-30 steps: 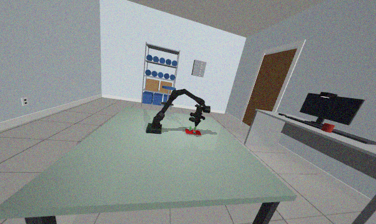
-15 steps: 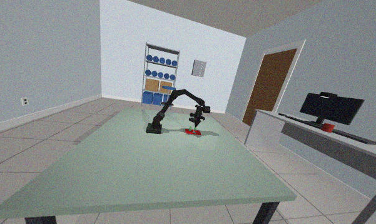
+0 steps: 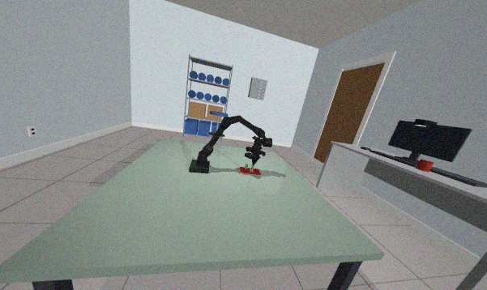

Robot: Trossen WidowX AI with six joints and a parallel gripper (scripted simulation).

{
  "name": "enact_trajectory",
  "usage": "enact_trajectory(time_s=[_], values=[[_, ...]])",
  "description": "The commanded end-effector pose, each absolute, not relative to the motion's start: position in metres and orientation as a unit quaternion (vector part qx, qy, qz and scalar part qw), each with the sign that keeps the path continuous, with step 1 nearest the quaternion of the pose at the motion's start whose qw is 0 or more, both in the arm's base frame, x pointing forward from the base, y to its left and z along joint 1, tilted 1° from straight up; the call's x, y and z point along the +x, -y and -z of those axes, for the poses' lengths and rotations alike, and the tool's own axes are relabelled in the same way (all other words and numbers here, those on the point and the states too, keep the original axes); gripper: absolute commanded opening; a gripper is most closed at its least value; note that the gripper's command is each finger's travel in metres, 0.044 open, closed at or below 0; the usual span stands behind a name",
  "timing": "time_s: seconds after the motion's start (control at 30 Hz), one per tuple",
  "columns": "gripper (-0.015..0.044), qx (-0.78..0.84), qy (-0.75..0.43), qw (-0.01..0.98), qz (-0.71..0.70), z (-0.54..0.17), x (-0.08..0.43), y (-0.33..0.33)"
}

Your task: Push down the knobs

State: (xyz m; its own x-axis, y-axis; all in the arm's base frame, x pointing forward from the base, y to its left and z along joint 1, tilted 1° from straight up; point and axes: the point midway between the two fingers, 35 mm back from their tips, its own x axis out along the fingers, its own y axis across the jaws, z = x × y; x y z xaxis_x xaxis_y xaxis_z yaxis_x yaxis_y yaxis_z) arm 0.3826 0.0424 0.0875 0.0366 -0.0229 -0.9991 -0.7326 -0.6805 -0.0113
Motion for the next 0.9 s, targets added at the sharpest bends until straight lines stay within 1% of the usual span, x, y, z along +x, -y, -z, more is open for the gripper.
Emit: enact_trajectory(time_s=[0.0, 0.87], values=[[0.0, -0.662, -0.283, 0.279, -0.636, -0.0861, 0.3826, -0.0427], [0.0, -0.662, -0.283, 0.279, -0.636, -0.0827, 0.3826, -0.0426]])
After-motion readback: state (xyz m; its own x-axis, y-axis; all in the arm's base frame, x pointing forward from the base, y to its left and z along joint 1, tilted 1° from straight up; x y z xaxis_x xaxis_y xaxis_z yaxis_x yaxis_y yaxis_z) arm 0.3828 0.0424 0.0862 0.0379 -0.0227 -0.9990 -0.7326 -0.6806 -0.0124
